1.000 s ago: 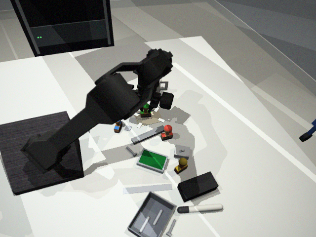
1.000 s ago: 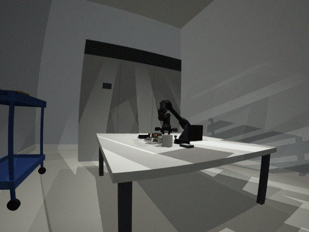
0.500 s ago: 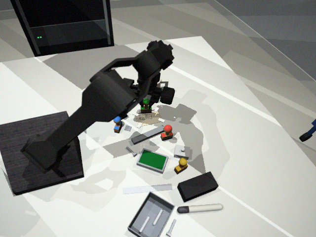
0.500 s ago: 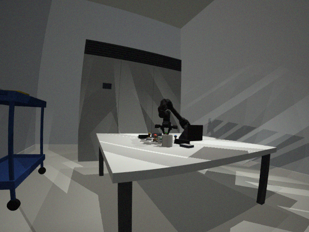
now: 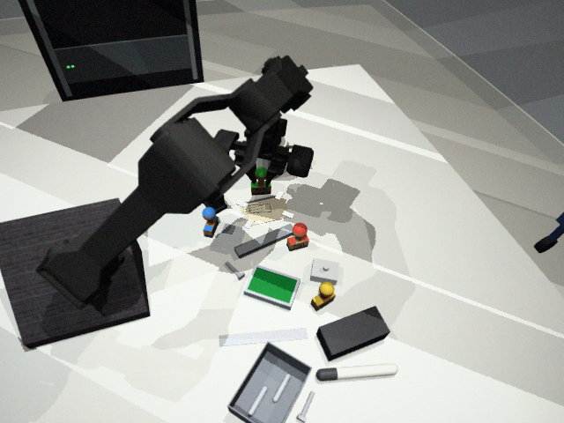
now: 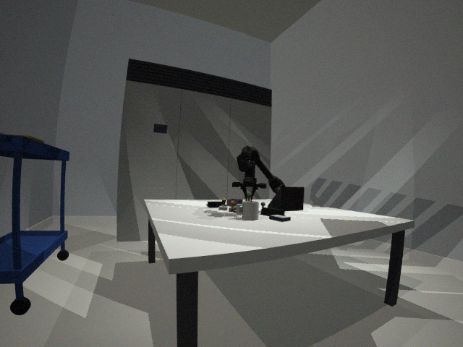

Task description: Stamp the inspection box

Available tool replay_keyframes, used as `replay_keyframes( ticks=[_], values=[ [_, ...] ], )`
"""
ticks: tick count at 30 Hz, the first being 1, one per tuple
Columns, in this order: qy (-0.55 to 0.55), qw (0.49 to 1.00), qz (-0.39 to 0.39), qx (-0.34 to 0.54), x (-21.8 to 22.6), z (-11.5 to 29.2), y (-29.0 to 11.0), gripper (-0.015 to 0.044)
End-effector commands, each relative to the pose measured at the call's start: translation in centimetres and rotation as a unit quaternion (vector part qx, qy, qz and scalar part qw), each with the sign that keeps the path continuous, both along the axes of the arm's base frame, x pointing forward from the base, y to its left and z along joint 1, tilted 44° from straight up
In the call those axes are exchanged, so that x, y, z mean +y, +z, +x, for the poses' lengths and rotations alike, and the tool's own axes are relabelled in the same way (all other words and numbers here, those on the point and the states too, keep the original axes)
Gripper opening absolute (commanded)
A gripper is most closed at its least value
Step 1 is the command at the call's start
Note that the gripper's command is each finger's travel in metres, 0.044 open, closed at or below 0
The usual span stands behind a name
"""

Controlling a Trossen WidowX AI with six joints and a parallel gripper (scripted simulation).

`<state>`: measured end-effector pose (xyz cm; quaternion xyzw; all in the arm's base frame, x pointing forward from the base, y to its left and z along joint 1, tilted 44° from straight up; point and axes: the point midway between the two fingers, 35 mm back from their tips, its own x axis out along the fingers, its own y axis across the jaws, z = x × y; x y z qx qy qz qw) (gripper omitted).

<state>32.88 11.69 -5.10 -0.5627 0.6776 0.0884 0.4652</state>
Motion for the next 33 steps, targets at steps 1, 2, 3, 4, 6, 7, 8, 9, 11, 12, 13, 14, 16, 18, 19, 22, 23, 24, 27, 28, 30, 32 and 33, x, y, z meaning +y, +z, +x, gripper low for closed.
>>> replay_keyframes(
  ticks=[1, 2, 3, 4, 6, 7, 8, 9, 11, 12, 13, 14, 16, 18, 19, 22, 23, 24, 27, 28, 30, 32, 33],
  values=[
    [-0.003, 1.0, 0.003, -0.001, 0.5, -0.1, 0.5, 0.0],
    [-0.003, 1.0, 0.003, -0.001, 0.6, -0.1, 0.6, 0.0],
    [-0.003, 1.0, 0.003, -0.001, 0.7, -0.1, 0.8, 0.0],
    [-0.003, 1.0, 0.003, -0.001, 0.8, -0.1, 0.9, 0.0],
    [-0.003, 1.0, 0.003, -0.001, 0.9, -0.2, 1.0, 0.0],
    [-0.003, 1.0, 0.003, -0.001, 0.9, -0.2, 1.1, 0.0],
    [-0.003, 1.0, 0.003, -0.001, 0.7, -0.2, 1.3, 0.0],
    [-0.003, 1.0, 0.004, -0.001, 0.5, -0.3, 1.6, 0.0],
    [-0.003, 1.0, 0.004, 0.0, -0.1, -0.4, 2.4, 0.0],
    [-0.003, 1.0, 0.004, 0.0, -0.4, -0.5, 2.8, 0.0],
    [-0.003, 1.0, 0.004, 0.0, -0.7, -0.6, 3.2, 0.0],
    [-0.003, 1.0, 0.004, 0.0, -0.9, -0.7, 3.6, 0.0],
    [-0.003, 1.0, 0.005, 0.0, -1.5, -0.9, 4.4, 0.0],
    [-0.002, 1.0, 0.005, 0.0, -2.1, -1.1, 5.1, 0.0],
    [-0.002, 1.0, 0.005, 0.0, -2.4, -1.2, 5.5, 0.0],
    [-0.002, 1.0, 0.005, 0.001, -3.3, -1.7, 6.5, 0.0],
    [-0.002, 1.0, 0.005, 0.001, -3.6, -1.8, 6.8, 0.0],
    [-0.002, 1.0, 0.005, 0.001, -4.0, -2.0, 7.2, 0.0],
    [-0.002, 1.0, 0.005, 0.001, -4.9, -2.5, 8.1, 0.0],
    [-0.002, 1.0, 0.005, 0.001, -5.2, -2.7, 8.4, 0.0],
    [-0.002, 1.0, 0.005, 0.001, -5.8, -3.0, 9.0, 0.0],
    [-0.002, 1.0, 0.005, 0.001, -6.4, -3.5, 9.6, 0.0],
    [-0.002, 1.0, 0.005, 0.001, -6.7, -3.7, 9.9, 0.0]
  ],
)
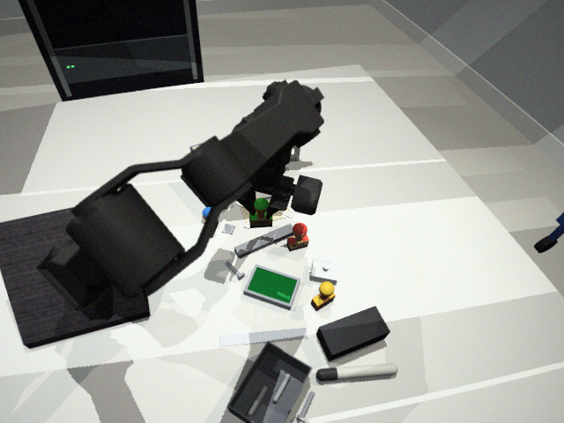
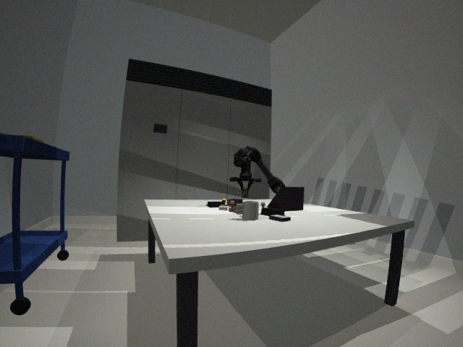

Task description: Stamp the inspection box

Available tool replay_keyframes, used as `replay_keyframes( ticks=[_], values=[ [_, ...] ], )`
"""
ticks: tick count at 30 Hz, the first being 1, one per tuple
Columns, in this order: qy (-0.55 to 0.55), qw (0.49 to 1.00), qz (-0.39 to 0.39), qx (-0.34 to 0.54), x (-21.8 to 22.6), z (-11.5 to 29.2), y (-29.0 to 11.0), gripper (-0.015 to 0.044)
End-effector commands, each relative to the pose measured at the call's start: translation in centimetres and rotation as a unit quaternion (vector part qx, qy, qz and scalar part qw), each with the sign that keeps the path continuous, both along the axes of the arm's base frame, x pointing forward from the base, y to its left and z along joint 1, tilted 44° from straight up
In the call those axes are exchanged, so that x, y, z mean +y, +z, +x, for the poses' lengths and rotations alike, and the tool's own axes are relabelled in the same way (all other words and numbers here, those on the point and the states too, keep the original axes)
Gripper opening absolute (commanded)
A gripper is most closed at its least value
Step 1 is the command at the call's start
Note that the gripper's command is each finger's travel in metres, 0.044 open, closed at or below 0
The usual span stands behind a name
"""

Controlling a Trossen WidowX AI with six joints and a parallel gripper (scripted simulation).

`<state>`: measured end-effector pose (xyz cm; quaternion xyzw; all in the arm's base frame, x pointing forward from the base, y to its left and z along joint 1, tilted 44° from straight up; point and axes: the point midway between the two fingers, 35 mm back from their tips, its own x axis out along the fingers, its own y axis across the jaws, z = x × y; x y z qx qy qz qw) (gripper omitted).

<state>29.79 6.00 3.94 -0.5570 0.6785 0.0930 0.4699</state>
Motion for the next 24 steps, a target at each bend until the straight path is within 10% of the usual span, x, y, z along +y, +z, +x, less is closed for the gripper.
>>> replay_keyframes(
  ticks=[1, 24],
  values=[
    [0.0, 1.0, -0.004, 0.001, -1.3, -0.8, 1.1, 0.0],
    [-0.001, 1.0, -0.008, 0.002, -7.8, -7.1, 5.4, 0.0]
  ],
)
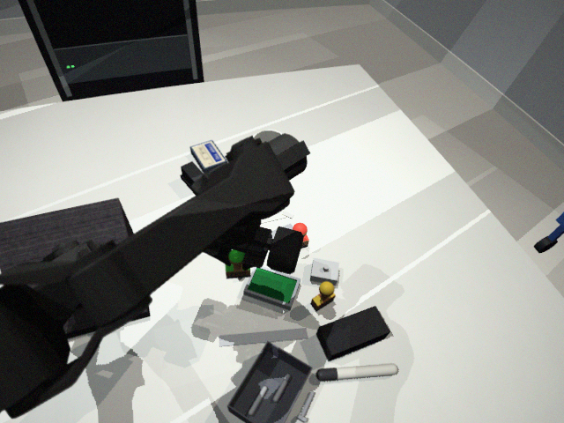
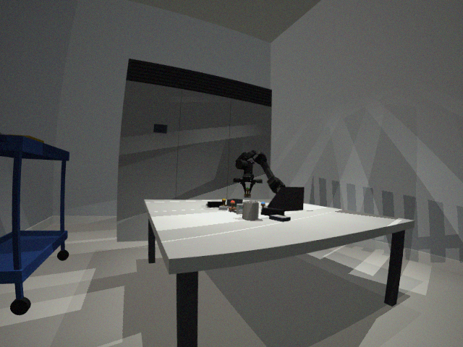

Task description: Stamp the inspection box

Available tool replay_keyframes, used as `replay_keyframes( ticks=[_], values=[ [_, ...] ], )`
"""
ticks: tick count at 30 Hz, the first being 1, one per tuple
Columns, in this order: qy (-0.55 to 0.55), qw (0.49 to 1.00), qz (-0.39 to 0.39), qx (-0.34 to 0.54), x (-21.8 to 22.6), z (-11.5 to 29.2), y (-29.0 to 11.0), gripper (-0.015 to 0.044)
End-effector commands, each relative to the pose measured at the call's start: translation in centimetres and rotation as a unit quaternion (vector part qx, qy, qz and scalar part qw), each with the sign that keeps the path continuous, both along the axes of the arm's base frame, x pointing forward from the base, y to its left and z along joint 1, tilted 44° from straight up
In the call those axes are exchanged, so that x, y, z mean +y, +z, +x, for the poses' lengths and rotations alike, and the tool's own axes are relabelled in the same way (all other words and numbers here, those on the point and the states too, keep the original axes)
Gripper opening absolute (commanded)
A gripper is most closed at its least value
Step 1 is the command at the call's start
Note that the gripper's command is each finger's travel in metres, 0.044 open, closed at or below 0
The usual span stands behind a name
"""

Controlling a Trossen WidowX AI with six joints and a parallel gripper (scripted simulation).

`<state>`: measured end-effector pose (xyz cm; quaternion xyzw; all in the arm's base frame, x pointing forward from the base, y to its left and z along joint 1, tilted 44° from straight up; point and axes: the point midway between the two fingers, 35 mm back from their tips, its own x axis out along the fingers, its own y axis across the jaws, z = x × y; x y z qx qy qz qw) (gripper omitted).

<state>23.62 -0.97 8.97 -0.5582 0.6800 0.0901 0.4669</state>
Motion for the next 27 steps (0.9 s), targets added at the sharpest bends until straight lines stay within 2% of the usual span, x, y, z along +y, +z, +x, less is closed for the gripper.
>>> replay_keyframes(
  ticks=[1, 8, 27],
  values=[
    [0.0, 1.0, -0.004, 0.001, -1.1, -1.2, 0.5, 0.0],
    [-0.001, 1.0, -0.006, 0.001, -2.4, -3.0, 0.9, 0.0],
    [0.0, 1.0, -0.004, 0.001, -4.2, -2.6, -1.1, 0.0]
  ],
)
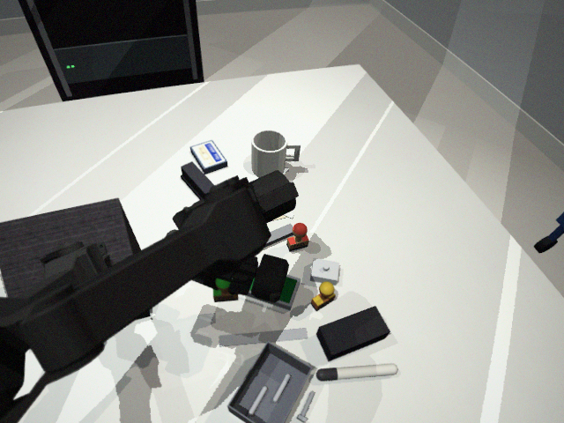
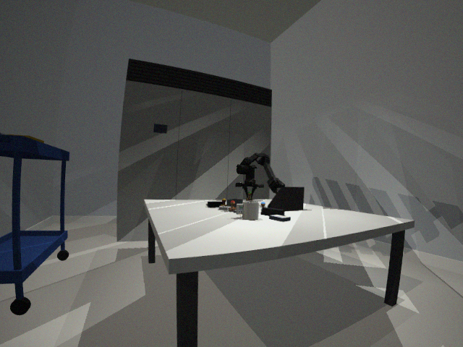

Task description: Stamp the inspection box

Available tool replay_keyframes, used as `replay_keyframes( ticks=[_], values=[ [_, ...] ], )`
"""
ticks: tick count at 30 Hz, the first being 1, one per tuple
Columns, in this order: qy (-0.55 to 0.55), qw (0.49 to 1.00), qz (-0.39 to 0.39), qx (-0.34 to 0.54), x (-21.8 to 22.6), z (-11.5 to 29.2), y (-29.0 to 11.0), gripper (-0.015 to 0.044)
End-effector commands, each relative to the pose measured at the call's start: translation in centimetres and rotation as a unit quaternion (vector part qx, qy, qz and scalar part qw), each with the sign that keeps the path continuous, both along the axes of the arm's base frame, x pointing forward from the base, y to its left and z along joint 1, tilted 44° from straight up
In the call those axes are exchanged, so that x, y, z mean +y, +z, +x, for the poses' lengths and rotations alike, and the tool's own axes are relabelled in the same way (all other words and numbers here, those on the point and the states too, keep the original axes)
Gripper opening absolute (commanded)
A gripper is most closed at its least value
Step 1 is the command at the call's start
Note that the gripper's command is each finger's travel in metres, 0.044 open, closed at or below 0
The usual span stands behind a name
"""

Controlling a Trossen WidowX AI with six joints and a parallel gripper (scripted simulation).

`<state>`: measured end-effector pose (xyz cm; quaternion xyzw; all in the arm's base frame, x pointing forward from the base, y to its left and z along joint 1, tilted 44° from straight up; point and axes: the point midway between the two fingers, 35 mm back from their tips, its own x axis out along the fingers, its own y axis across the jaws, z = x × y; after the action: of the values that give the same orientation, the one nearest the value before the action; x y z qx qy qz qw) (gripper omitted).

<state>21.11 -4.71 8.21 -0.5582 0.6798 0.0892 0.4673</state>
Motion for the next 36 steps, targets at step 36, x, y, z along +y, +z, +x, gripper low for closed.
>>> replay_keyframes(
  ticks=[36],
  values=[
    [0.0, 1.0, -0.004, -0.001, -3.2, 0.0, -3.0, 0.021]
  ],
)
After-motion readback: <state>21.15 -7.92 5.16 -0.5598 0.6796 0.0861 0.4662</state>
